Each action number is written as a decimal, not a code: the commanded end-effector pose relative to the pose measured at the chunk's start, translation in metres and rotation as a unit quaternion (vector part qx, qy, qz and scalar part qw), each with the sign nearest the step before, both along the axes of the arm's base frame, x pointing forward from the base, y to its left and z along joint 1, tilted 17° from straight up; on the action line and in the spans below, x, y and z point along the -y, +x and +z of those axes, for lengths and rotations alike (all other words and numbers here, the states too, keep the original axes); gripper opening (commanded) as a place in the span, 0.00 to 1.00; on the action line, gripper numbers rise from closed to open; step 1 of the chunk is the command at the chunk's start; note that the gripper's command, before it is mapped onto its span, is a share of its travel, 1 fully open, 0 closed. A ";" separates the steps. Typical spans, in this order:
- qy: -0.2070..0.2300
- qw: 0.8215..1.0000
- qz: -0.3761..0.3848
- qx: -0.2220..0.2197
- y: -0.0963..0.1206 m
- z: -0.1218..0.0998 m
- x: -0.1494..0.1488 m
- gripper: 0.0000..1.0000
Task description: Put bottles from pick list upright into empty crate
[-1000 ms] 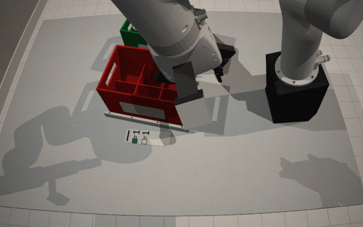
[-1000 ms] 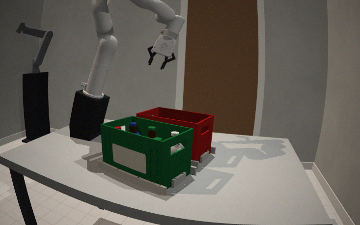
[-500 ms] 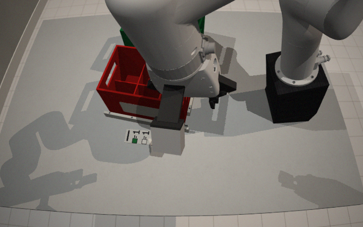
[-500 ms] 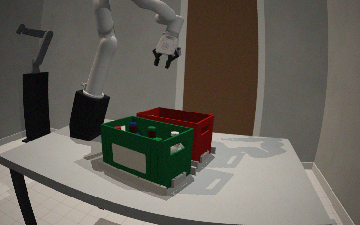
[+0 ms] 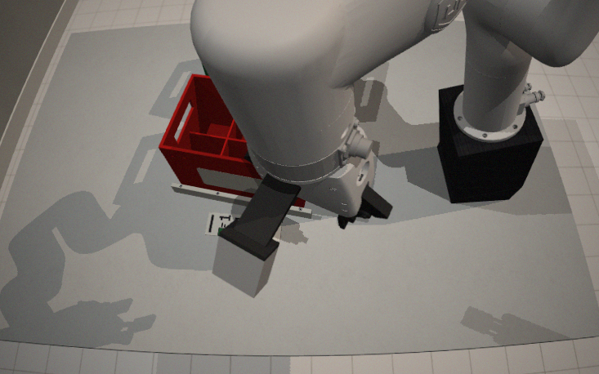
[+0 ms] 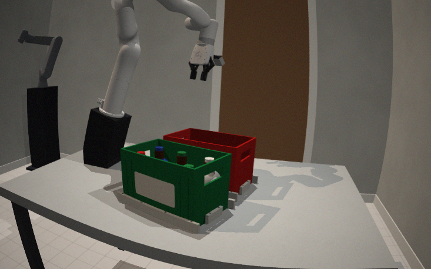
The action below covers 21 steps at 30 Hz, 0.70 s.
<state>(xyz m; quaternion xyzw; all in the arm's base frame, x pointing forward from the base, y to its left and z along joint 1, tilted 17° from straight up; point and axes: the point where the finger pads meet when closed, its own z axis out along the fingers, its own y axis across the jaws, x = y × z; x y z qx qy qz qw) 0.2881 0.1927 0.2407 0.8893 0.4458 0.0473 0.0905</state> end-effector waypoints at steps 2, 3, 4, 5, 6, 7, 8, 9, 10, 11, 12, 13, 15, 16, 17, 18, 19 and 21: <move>0.014 0.998 -0.062 0.028 0.004 0.001 -0.020 0.65; 0.015 0.997 -0.064 0.029 0.004 0.001 -0.022 0.65; 0.021 0.996 -0.079 0.034 0.004 0.001 -0.027 0.65; 0.026 0.994 -0.094 0.039 0.005 0.001 -0.032 0.65; 0.026 0.994 -0.095 0.040 0.005 0.001 -0.033 0.65; 0.032 0.992 -0.110 0.045 0.005 0.001 -0.038 0.65; 0.038 0.990 -0.124 0.050 0.005 0.001 -0.043 0.65; 0.039 0.990 -0.125 0.050 0.005 0.001 -0.044 0.65; 0.045 0.988 -0.140 0.055 0.005 0.001 -0.049 0.65; 0.051 0.985 -0.154 0.059 0.005 0.001 -0.054 0.65; 0.052 0.985 -0.155 0.059 0.005 0.001 -0.055 0.65; 0.058 0.982 -0.169 0.063 0.004 0.001 -0.060 0.65; 0.065 0.978 -0.184 0.068 0.004 0.000 -0.066 0.65; 0.065 0.978 -0.184 0.068 0.004 0.000 -0.066 0.65; 0.065 0.978 -0.184 0.068 0.004 0.000 -0.066 0.65; 0.072 0.975 -0.199 0.071 0.004 0.000 -0.071 0.65; 0.079 0.971 -0.213 0.075 0.003 0.000 -0.076 0.65; 0.094 0.963 -0.241 0.080 0.002 0.000 -0.086 0.65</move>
